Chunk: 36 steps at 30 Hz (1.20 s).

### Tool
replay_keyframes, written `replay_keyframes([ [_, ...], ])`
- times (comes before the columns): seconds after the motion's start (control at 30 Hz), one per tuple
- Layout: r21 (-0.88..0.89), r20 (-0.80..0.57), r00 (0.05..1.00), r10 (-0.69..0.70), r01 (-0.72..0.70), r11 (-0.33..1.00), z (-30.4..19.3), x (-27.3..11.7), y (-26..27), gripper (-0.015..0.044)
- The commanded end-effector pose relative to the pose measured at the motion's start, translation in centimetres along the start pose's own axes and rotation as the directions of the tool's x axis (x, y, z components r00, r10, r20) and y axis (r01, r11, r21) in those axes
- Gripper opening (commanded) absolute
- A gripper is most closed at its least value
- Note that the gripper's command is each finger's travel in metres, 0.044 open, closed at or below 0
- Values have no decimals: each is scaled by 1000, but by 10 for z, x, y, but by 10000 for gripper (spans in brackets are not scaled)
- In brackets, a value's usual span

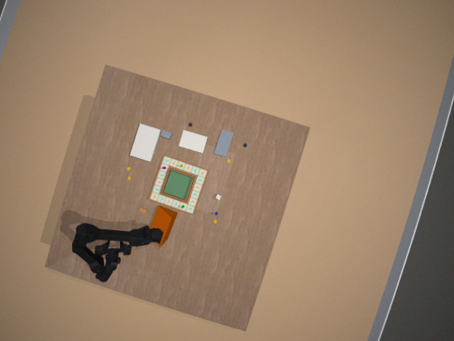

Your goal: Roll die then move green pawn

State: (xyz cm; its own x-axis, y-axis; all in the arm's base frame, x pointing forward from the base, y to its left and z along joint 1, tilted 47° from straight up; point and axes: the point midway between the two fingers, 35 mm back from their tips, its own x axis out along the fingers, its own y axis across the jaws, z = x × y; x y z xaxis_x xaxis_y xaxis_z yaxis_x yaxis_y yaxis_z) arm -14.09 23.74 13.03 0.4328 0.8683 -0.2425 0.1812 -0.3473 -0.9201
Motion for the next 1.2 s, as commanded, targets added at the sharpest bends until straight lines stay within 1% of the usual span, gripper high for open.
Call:
replay_keyframes([
  [0.0,231,-39,998,42,-32,972,-10,14,-22,275],
  [0.07,336,-57,997,60,-37,941,-16,21,-33,275],
  [0.2,508,-37,997,71,-42,860,-17,26,-48,275],
  [0.27,576,-36,996,79,-44,817,-20,30,-54,275],
  [0.4,691,7,994,109,-84,718,-20,35,-65,275],
  [0.6,851,75,986,146,-139,505,-27,52,-96,275],
  [0.67,889,95,985,147,-151,432,-30,58,-107,275],
  [0.83,939,106,984,145,-147,310,-44,73,-128,275],
  [1.03,987,94,989,117,-108,117,-80,101,-163,275],
  [1.17,998,49,994,101,-52,28,-112,123,-181,275],
])
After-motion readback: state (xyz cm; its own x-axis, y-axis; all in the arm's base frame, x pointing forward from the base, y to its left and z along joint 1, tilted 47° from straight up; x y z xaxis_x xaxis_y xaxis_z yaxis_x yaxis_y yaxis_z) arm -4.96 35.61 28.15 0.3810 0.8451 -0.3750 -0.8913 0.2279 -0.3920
